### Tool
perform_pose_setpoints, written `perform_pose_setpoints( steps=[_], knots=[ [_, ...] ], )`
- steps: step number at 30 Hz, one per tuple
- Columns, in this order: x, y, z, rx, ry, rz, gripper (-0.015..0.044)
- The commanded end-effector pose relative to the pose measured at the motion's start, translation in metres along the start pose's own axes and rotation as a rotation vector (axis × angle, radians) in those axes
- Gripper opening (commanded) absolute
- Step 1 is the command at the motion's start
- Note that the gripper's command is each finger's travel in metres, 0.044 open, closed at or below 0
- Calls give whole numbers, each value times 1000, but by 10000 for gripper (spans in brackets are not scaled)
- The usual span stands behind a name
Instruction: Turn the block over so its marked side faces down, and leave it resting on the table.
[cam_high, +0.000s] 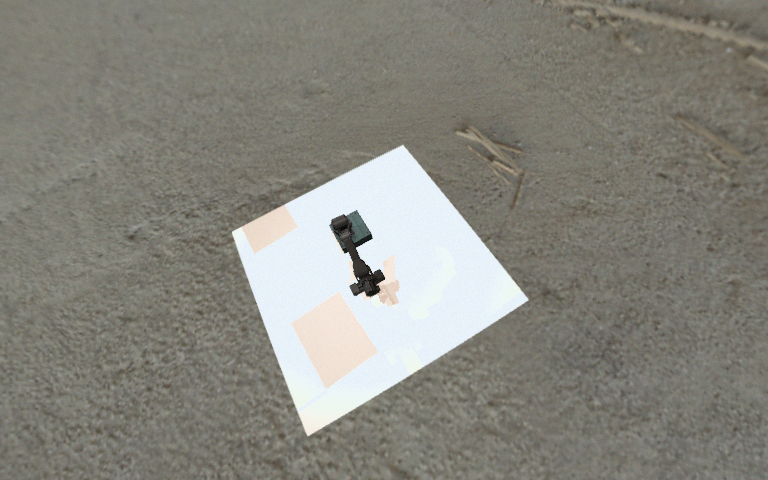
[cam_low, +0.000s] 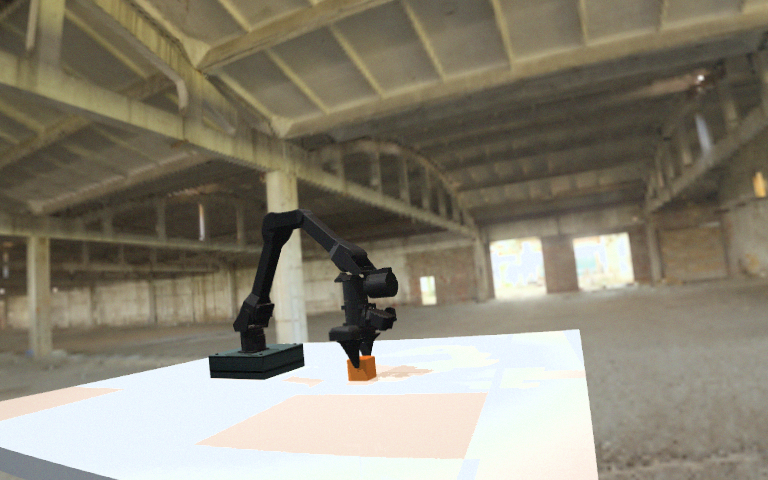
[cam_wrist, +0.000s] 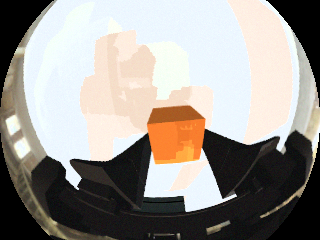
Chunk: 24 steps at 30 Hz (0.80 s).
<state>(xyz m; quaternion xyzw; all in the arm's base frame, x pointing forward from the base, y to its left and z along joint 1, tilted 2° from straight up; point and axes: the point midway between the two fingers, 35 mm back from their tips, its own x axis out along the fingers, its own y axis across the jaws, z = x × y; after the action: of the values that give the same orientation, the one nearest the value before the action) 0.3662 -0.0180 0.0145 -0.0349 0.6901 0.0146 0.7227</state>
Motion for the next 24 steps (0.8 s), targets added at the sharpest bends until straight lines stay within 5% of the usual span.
perform_pose_setpoints(
  steps=[1, 17, 22, 24],
  knots=[
    [2, -1, -1, 0, 7, -3, 230],
    [2, -1, -1, 0, 7, -3, 123],
    [-23, -1, -1, 0, 7, -3, 0],
    [-28, -1, -1, 0, 7, -3, 0]
  ],
)
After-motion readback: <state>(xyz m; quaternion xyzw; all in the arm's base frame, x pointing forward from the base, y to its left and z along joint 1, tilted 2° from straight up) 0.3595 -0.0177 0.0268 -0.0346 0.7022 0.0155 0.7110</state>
